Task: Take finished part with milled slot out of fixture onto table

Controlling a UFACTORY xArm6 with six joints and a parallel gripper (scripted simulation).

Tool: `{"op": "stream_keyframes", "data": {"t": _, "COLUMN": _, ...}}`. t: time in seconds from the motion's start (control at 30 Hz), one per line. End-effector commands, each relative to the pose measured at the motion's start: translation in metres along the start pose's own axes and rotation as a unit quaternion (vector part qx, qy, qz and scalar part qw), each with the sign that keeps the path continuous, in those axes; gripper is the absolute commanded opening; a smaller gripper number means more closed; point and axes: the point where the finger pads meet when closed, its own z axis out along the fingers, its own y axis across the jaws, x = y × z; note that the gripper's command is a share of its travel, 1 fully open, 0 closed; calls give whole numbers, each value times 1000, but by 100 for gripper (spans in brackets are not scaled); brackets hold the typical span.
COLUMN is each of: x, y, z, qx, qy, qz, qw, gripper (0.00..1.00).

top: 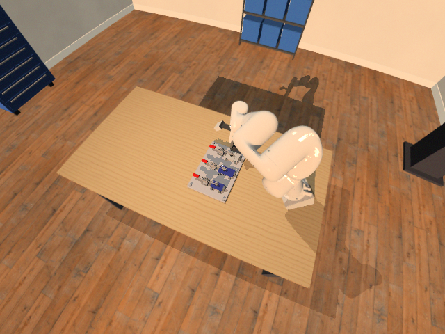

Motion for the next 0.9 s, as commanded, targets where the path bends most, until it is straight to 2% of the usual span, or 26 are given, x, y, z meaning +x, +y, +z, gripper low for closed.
{"op": "stream_keyframes", "data": {"t": 0.0, "x": 2, "y": 1, "z": 0, "qx": -1, "qy": 2, "qz": -1, "qw": 1000, "gripper": 47}}
{"op": "stream_keyframes", "data": {"t": 0.27, "x": 17, "y": 1, "z": 0, "qx": -1, "qy": 2, "qz": -1, "qw": 1000, "gripper": 47}}
{"op": "stream_keyframes", "data": {"t": 0.7, "x": 98, "y": 0, "z": -1, "qx": -1, "qy": 2, "qz": -1, "qw": 1000, "gripper": 47}}
{"op": "stream_keyframes", "data": {"t": 0.77, "x": 98, "y": 0, "z": -1, "qx": -1, "qy": 2, "qz": -1, "qw": 1000, "gripper": 47}}
{"op": "stream_keyframes", "data": {"t": 0.87, "x": 115, "y": 0, "z": -1, "qx": -1, "qy": 2, "qz": -1, "qw": 1000, "gripper": 47}}
